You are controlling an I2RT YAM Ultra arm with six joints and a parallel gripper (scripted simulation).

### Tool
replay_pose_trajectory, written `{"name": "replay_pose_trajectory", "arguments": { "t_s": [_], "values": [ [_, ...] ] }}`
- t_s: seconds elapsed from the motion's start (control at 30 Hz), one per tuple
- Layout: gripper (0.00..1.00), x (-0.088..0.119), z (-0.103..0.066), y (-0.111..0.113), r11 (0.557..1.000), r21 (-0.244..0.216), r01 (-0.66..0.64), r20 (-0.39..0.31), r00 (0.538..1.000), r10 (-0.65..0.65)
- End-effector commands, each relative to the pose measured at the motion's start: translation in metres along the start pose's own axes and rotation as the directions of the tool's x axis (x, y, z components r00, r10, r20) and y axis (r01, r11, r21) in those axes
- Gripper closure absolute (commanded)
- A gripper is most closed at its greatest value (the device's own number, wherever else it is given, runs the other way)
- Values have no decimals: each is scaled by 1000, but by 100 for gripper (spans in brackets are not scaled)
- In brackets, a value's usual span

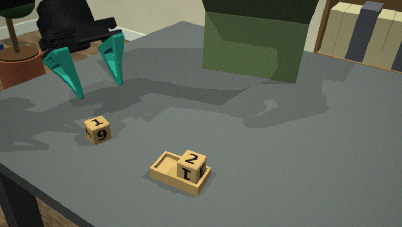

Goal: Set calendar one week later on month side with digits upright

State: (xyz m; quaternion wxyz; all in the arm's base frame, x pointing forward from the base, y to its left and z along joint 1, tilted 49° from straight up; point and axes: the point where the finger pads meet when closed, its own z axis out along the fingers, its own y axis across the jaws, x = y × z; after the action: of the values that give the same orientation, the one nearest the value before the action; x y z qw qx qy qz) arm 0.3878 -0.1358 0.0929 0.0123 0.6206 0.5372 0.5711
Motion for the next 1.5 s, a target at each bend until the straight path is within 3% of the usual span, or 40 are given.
{"name": "replay_pose_trajectory", "arguments": {
  "t_s": [0.0, 0.3, 0.53, 0.87, 1.1, 1.23, 1.27, 1.47],
  "values": [
    [34, -7, -4, 13, 999, -33, 13, 54, 998, -11],
    [34, -6, -3, 13, 1000, -29, 13, 89, 996, -10],
    [34, -5, -3, 13, 1000, -29, 12, 283, 959, -4],
    [34, -4, -2, 13, 999, -31, 12, 343, 939, 0],
    [34, -2, -2, 13, 999, -31, 12, 521, 854, 6],
    [34, -2, -2, 14, 999, -35, 13, 547, 837, 8],
    [0, -2, -2, 14, 999, -35, 13, 547, 837, 8],
    [0, -2, -2, 14, 999, -35, 13, 547, 837, 8]
  ]
}}
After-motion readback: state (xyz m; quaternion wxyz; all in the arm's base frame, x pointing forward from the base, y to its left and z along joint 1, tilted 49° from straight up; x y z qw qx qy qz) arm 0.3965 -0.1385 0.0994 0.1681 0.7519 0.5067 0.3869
